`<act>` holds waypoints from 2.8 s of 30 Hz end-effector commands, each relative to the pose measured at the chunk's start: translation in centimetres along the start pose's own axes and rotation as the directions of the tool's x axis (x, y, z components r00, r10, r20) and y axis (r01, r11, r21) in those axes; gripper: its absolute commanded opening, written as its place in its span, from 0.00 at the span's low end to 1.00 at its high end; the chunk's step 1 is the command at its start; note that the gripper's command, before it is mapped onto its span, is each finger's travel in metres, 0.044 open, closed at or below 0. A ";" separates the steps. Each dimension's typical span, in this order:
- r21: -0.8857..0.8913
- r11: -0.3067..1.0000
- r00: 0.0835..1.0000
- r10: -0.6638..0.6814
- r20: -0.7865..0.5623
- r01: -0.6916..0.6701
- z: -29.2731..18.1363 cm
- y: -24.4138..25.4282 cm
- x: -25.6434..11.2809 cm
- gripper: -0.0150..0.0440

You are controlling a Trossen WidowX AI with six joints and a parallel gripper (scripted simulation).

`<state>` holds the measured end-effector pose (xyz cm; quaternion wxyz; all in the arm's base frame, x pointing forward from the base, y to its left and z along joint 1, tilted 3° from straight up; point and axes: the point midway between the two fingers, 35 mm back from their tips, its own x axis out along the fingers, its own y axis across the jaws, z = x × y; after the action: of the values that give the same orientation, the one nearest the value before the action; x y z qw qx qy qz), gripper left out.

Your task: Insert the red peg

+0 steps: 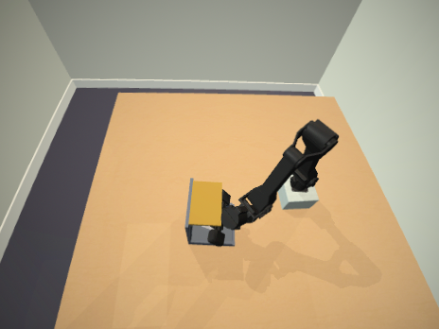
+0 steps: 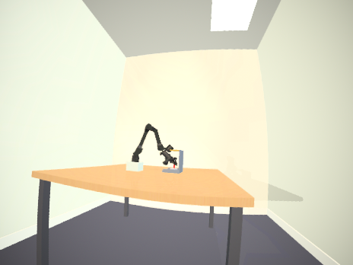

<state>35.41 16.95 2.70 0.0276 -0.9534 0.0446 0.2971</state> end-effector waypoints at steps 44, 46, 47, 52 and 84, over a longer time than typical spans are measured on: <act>-0.016 1.000 1.000 0.001 0.026 -0.001 3.7 0.7 -4.5 0.63; -0.016 1.000 1.000 0.001 0.027 -0.001 4.3 0.8 -5.3 0.63; -0.016 1.000 1.000 0.001 0.027 -0.001 4.6 0.9 -5.6 0.63; -0.016 1.000 1.000 0.001 0.028 -0.001 5.0 1.0 -6.4 0.72; -0.016 1.000 0.999 0.001 0.032 0.000 2.4 1.7 -15.6 1.00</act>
<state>21.23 16.66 9.44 0.0196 -0.9484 0.0402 0.3138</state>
